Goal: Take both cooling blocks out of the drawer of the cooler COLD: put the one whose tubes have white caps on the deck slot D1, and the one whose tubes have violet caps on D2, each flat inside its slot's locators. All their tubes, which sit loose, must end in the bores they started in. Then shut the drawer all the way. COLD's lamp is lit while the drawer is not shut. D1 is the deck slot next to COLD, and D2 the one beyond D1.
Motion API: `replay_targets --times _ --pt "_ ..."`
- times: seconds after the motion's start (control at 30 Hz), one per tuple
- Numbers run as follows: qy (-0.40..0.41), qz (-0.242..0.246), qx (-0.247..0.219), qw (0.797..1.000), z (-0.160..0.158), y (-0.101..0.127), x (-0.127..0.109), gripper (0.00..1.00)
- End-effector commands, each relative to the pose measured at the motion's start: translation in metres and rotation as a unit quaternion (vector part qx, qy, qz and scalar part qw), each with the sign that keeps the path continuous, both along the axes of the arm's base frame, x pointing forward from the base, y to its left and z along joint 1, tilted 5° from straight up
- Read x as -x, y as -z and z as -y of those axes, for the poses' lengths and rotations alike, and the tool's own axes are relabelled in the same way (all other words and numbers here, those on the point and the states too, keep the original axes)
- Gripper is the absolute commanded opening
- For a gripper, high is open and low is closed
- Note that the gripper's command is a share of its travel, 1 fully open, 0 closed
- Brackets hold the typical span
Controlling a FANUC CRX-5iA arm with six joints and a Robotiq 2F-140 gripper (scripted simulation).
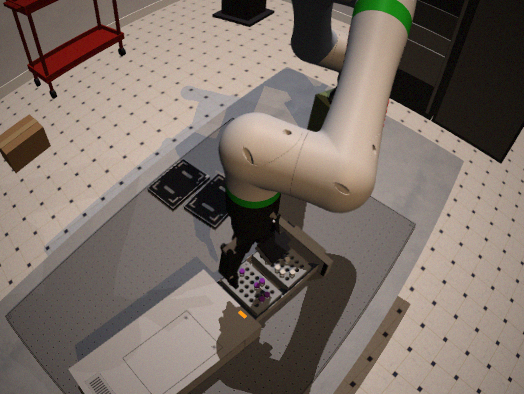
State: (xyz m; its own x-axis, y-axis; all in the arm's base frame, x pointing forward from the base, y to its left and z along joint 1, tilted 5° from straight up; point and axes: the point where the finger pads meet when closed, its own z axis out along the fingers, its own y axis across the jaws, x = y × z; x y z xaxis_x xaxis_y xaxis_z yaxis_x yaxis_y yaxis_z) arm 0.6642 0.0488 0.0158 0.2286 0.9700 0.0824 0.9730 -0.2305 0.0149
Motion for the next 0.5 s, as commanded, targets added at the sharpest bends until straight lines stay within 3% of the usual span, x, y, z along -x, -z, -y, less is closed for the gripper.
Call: replay_targets --times 0.0,0.47 --pt "0.0 0.001 0.0 1.0 -0.0003 -0.0016 0.0008 0.66" --pt "0.0 0.001 0.0 1.0 -0.002 0.0052 0.0058 0.66"
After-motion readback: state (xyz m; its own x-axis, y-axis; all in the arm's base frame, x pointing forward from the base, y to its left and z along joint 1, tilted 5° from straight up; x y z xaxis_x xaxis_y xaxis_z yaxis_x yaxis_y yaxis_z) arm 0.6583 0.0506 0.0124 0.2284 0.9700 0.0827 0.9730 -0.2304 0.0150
